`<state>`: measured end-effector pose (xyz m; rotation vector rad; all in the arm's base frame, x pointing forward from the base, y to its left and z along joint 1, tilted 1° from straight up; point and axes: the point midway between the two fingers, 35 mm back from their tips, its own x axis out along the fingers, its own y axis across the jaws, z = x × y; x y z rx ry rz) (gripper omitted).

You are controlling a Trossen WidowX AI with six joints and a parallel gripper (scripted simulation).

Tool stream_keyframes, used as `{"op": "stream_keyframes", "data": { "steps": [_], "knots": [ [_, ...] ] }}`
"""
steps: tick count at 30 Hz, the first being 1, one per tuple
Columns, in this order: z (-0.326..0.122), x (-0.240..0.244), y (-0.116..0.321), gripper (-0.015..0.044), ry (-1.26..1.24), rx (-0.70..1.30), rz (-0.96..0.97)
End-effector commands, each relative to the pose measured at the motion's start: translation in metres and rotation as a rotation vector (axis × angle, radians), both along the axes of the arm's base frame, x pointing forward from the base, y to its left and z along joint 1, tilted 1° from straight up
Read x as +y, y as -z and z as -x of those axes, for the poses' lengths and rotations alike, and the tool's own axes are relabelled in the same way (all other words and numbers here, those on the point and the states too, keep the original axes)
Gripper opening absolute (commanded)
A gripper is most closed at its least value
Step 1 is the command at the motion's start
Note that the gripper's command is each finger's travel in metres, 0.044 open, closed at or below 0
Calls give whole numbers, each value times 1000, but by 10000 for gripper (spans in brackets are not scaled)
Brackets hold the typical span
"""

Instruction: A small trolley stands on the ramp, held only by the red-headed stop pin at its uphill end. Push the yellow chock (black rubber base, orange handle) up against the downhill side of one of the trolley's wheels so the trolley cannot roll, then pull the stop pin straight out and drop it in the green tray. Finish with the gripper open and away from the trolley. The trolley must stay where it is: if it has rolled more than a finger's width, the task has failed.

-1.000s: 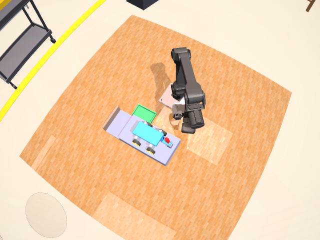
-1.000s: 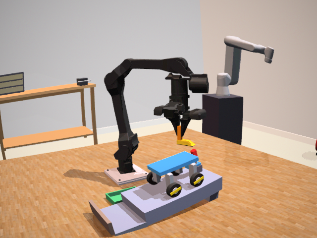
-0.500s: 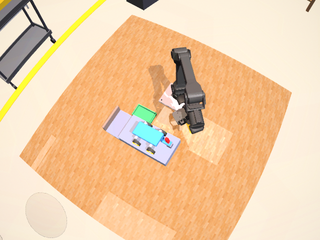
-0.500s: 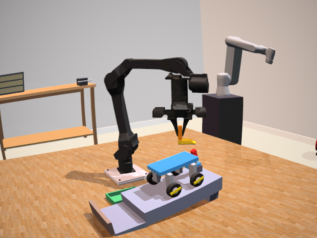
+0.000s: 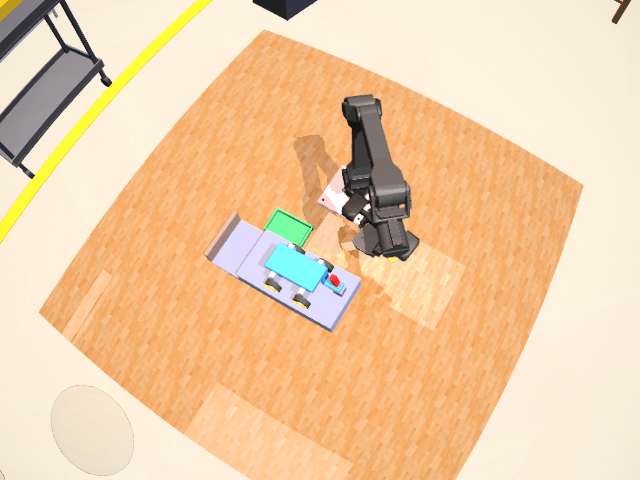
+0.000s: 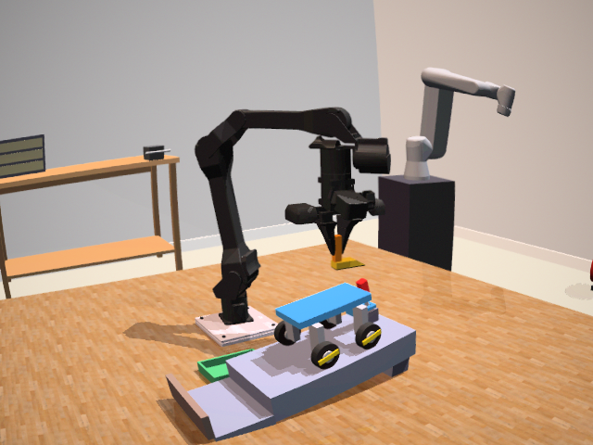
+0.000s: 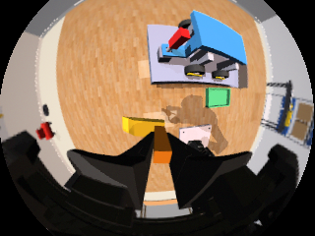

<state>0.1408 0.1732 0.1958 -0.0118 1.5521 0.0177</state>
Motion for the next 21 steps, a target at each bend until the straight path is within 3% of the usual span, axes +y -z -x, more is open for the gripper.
{"op": "stream_keyframes", "data": {
  "steps": [1, 10, 21],
  "knots": [
    [0, 0, 0, 0, -116, 0, 0],
    [-1, -2, 0, 0, -165, 0, 1],
    [-20, -37, 2, 0, -165, -2, 4]
  ]
}}
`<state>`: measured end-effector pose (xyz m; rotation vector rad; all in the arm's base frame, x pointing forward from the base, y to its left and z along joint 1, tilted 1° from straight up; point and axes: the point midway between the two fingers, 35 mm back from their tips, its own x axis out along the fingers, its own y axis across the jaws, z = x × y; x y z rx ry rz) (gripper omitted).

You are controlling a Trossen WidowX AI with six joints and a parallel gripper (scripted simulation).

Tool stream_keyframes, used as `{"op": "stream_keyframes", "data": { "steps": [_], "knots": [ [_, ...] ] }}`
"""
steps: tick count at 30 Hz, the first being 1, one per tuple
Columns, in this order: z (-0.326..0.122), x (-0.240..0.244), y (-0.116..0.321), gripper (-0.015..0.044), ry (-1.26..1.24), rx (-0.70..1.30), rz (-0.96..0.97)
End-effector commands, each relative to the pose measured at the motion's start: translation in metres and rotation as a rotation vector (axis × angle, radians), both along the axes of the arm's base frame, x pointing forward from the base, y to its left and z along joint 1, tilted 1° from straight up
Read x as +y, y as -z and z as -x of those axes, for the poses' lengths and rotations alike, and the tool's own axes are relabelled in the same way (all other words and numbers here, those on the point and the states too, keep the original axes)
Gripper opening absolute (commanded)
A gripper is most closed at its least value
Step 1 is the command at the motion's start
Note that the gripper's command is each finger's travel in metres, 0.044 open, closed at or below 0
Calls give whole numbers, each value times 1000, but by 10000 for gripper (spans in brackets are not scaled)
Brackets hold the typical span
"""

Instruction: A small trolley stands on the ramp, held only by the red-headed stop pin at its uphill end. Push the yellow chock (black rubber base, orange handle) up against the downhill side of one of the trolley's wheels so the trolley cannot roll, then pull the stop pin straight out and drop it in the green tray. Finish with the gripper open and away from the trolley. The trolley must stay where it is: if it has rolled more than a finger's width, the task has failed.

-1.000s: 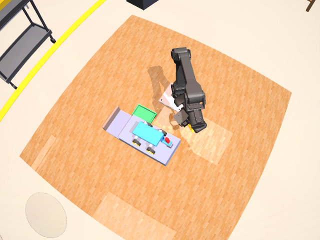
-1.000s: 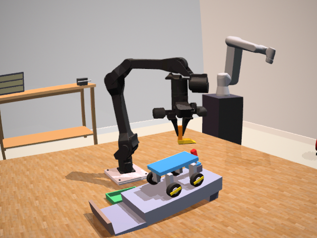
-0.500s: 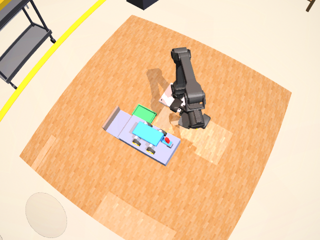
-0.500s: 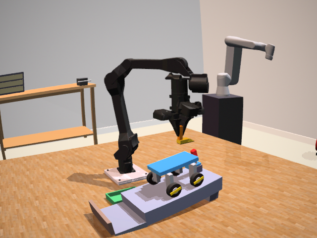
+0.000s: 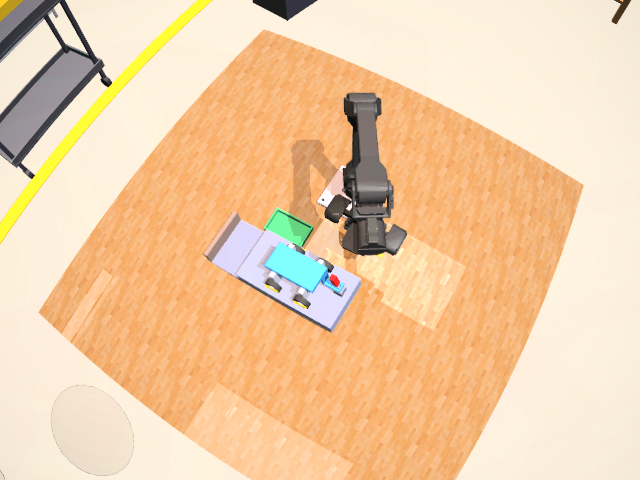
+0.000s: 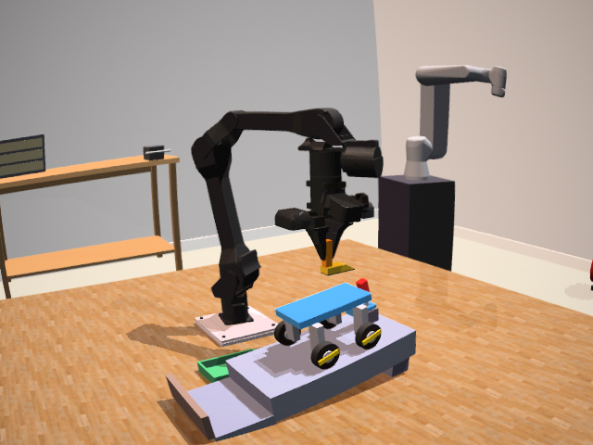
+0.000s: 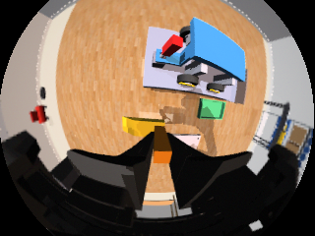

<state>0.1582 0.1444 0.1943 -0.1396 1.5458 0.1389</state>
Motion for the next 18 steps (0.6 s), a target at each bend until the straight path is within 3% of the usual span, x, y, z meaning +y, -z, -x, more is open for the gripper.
{"op": "stream_keyframes", "data": {
  "steps": [1, 18],
  "knots": [
    [-4, -12, 1, 0, -6, 1, -2],
    [-30, -62, 4, 0, -6, -2, 3]
  ]
}}
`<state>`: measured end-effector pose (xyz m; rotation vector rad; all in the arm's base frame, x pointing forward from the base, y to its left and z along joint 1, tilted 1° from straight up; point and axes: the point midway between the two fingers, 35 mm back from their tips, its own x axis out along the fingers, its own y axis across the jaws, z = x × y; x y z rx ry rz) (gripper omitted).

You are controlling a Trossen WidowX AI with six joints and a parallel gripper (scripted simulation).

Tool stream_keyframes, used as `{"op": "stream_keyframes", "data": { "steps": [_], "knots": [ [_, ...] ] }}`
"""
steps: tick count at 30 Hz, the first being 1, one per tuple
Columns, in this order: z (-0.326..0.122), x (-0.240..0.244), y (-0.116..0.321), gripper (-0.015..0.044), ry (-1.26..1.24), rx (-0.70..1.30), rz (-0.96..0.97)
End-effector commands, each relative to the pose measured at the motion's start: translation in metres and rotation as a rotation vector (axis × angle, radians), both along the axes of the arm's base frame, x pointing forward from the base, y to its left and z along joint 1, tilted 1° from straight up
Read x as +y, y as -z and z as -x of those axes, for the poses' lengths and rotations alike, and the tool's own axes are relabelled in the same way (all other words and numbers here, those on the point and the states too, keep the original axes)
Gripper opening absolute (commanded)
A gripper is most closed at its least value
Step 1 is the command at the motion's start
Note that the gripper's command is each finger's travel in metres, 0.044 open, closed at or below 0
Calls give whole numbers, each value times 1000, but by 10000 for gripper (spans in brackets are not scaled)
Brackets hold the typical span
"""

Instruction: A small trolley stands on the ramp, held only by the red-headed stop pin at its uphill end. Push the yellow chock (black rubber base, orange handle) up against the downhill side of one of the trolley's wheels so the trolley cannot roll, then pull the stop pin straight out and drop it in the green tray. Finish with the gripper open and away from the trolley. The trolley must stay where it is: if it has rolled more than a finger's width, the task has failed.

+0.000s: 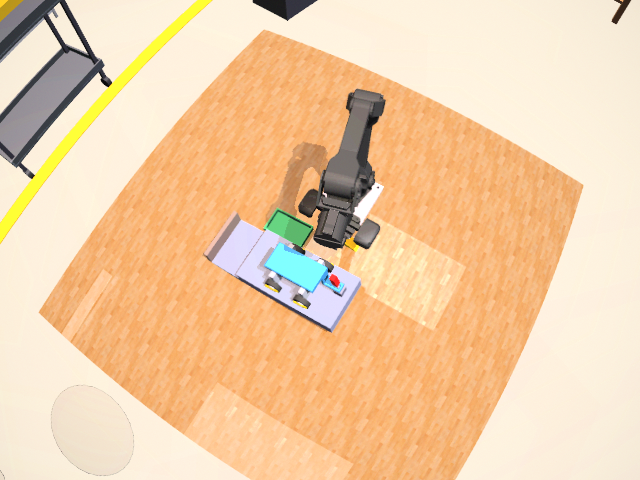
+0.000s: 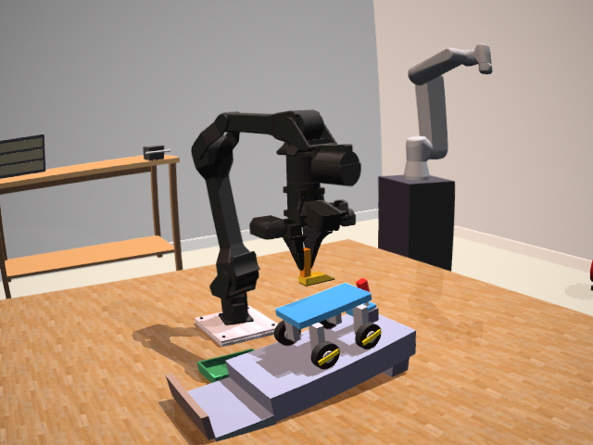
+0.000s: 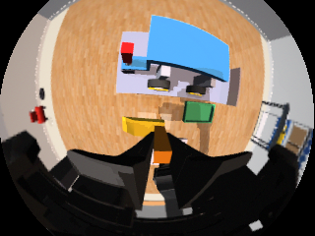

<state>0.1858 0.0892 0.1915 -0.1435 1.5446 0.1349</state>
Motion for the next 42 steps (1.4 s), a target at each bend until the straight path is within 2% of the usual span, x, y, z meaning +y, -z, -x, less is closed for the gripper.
{"op": "stream_keyframes", "data": {
  "steps": [1, 42],
  "knots": [
    [-4, -10, 1, 0, -6, 0, -2],
    [-58, -149, 10, 0, -6, -4, 10]
  ]
}}
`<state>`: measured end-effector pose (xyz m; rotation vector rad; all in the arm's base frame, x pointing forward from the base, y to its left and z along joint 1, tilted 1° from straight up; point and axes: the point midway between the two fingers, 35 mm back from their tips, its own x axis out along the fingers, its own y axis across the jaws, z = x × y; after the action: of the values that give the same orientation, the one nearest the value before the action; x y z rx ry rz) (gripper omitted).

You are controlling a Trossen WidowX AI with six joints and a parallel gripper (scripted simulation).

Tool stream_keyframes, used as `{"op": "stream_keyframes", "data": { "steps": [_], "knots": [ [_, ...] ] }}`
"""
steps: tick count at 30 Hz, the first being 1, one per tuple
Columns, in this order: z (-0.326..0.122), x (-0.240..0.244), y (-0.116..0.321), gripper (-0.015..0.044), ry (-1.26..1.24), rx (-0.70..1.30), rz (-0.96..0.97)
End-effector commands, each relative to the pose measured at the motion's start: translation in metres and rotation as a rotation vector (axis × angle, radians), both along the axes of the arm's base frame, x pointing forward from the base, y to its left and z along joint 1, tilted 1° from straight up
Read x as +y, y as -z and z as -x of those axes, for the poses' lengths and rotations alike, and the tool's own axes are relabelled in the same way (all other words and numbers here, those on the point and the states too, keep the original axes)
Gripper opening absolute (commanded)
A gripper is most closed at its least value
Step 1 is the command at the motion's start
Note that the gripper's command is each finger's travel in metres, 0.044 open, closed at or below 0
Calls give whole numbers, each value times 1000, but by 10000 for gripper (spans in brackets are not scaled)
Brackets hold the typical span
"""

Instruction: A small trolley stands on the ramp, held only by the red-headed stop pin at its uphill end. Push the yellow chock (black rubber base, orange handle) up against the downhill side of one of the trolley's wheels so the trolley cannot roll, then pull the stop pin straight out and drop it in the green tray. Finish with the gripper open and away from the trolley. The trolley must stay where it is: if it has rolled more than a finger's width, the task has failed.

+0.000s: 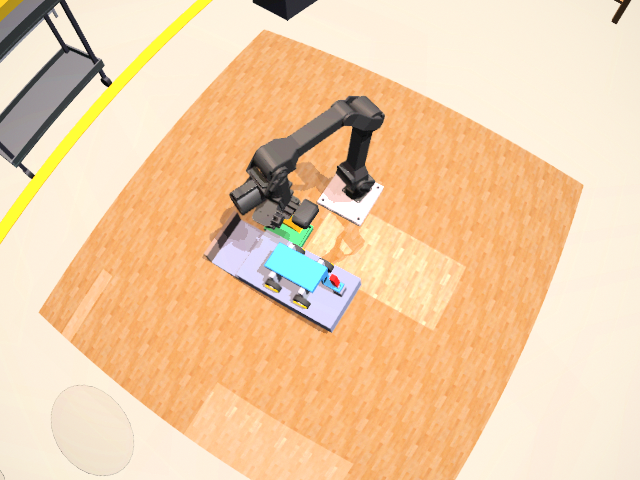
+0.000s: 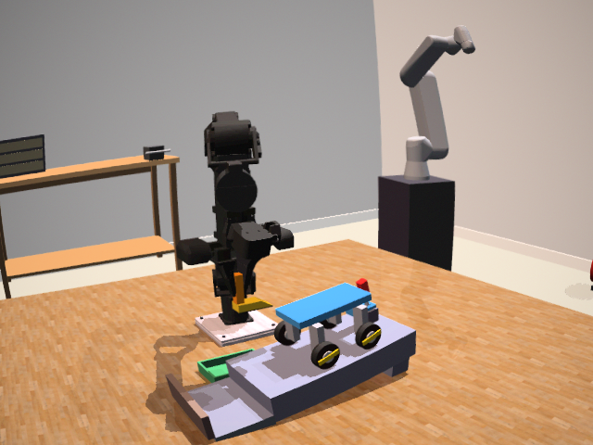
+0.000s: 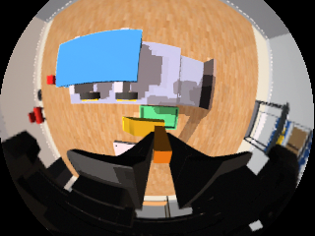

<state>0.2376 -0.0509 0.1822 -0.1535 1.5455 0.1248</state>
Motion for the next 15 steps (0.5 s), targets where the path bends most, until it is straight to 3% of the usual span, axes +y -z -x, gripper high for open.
{"op": "stream_keyframes", "data": {
  "steps": [1, 15],
  "knots": [
    [-8, -13, 0, 0, -6, -4, -3],
    [-20, -40, 2, 0, -8, 15, -110]
  ]
}}
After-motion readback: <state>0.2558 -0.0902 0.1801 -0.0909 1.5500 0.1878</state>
